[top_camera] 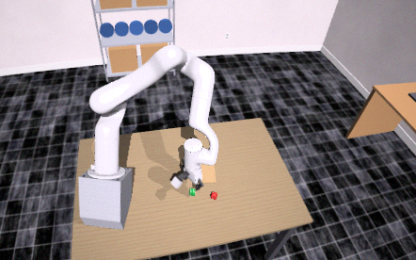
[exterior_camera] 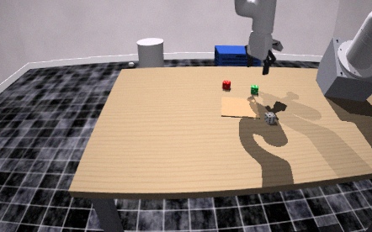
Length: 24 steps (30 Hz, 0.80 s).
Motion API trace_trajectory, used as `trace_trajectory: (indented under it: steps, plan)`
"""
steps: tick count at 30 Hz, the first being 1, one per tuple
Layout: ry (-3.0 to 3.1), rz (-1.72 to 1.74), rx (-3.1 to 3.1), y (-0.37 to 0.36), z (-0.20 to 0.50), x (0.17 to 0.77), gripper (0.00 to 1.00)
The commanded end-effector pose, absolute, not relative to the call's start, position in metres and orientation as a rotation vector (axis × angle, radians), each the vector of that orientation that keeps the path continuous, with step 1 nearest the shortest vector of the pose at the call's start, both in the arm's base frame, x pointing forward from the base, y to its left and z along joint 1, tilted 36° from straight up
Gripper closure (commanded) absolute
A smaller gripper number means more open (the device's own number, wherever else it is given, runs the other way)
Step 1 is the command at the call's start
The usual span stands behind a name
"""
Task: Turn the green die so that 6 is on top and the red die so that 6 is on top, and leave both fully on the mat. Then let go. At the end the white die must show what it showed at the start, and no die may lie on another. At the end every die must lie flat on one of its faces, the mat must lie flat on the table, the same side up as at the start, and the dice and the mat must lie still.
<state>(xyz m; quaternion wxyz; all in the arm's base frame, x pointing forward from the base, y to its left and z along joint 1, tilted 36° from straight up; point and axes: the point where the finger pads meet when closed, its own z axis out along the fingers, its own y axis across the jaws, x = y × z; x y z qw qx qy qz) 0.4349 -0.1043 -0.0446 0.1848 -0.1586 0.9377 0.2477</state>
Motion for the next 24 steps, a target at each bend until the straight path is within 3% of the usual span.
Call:
trace_trajectory:
  steps: [1, 24]
  plan:
    - [2.705, 0.758, -0.264, -0.1041, -0.0453, 0.4351, 0.0]
    - [2.797, 0.88, 0.417, -0.101, -0.0492, 0.4338, 0.0]
